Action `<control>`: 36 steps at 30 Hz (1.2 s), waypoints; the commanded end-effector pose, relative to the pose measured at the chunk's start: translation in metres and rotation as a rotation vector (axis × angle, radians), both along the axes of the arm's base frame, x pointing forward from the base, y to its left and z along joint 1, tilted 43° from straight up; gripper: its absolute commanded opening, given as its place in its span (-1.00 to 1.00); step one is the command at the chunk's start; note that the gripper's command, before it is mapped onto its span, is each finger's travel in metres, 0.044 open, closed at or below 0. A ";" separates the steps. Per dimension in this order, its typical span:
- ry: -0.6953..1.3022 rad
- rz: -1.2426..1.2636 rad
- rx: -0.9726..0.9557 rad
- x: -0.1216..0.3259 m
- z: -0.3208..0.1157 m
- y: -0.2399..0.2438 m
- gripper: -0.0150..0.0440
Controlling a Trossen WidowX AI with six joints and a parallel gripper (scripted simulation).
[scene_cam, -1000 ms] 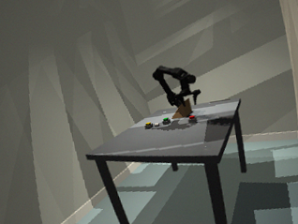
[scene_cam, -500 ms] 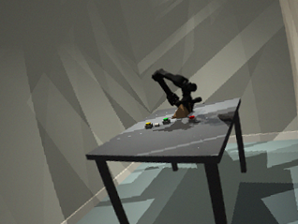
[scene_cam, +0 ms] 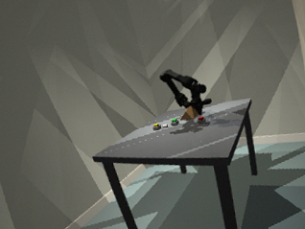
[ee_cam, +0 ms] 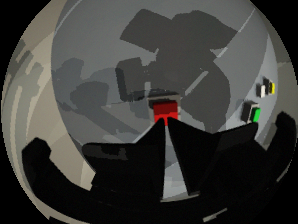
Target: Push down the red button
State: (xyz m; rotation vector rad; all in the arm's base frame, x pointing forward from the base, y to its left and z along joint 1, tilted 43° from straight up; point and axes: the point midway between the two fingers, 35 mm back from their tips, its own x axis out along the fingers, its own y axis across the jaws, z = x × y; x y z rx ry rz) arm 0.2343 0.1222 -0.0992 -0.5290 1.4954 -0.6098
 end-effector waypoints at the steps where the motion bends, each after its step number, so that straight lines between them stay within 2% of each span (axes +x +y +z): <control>1: 0.010 0.004 -0.012 -0.002 -0.006 -0.009 -0.42; 14: 0.009 0.004 -0.013 -0.003 -0.020 -0.022 -0.42; 36: 0.004 0.000 -0.006 -0.001 -0.012 -0.012 -0.42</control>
